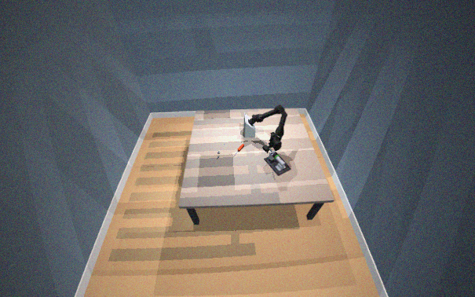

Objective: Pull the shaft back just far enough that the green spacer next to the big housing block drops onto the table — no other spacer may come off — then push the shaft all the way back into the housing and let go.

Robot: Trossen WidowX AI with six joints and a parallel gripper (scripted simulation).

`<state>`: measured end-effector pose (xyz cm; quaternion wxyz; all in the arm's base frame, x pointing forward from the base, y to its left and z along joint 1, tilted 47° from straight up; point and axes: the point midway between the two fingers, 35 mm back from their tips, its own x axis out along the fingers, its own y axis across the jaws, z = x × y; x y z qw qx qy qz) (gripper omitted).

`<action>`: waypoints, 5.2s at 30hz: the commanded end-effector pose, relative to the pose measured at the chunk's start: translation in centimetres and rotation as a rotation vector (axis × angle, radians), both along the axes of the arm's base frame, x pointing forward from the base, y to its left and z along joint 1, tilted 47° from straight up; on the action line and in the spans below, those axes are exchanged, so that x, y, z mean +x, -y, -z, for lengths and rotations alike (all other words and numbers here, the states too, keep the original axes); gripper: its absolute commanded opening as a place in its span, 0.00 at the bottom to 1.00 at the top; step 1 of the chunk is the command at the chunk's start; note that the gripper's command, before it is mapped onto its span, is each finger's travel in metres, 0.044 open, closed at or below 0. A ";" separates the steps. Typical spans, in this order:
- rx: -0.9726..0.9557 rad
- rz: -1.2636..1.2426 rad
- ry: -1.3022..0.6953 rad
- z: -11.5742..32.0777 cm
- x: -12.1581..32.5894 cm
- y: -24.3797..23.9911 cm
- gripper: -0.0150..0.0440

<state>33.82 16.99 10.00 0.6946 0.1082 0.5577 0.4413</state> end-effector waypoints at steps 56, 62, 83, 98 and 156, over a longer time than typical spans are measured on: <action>-0.003 0.000 -0.009 1.7 -0.3 -1.6 1.00; -0.003 0.000 -0.009 1.7 -0.3 -1.6 1.00; 0.002 0.000 -0.009 1.7 -0.2 -1.5 0.78; 0.002 0.000 -0.009 1.7 -0.2 -1.5 0.28; -0.004 0.000 -0.010 2.3 -1.9 -0.9 0.25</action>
